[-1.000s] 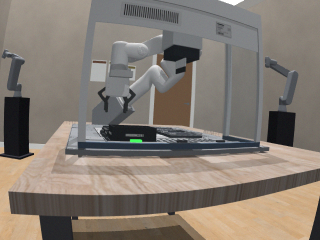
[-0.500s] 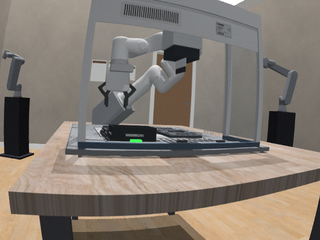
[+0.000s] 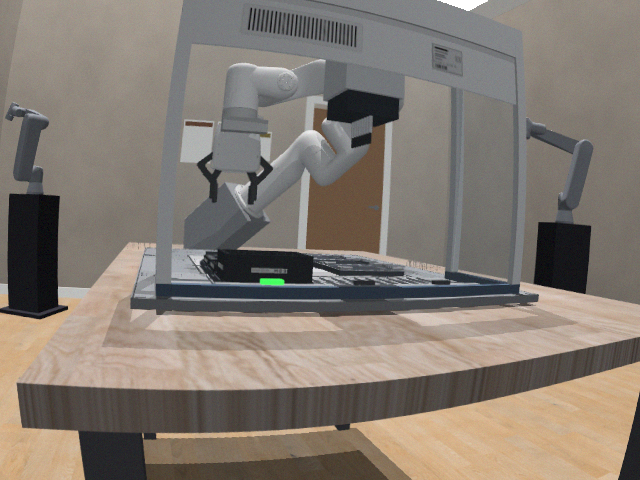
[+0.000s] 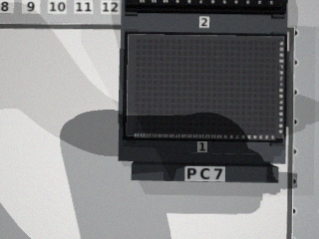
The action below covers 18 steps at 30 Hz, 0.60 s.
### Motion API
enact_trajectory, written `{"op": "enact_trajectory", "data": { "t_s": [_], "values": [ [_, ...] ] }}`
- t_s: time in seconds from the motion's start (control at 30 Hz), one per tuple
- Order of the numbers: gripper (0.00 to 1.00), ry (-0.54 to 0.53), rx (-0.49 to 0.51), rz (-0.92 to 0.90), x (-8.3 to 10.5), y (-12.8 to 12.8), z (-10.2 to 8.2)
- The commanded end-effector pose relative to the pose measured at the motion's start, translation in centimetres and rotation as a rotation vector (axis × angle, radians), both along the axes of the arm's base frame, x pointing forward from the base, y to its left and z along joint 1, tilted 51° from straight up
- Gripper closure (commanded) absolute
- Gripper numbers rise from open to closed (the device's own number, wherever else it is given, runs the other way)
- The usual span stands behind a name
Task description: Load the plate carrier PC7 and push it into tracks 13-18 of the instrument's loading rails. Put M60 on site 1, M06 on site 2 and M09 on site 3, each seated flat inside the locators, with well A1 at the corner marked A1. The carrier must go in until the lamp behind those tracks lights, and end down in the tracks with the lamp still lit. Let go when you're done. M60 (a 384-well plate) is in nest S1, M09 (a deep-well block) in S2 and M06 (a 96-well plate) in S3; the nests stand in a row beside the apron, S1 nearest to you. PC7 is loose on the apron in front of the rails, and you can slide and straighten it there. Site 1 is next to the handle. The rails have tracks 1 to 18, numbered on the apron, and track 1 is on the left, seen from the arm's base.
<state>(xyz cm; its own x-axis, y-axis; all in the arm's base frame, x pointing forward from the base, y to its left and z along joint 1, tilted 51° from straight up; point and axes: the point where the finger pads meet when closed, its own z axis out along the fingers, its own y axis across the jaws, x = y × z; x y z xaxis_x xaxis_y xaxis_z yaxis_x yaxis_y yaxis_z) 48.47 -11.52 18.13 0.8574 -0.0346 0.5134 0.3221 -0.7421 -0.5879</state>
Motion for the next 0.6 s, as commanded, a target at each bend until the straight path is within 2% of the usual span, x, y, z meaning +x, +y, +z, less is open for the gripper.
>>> {"op": "enact_trajectory", "data": {
  "t_s": [0.0,0.57],
  "values": [
    [0.18,-0.002,-0.002,-0.002,-0.3,-0.7,0.6],
    [0.18,-0.002,-0.002,-0.002,-1.3,-2.3,2.2]
  ]
}}
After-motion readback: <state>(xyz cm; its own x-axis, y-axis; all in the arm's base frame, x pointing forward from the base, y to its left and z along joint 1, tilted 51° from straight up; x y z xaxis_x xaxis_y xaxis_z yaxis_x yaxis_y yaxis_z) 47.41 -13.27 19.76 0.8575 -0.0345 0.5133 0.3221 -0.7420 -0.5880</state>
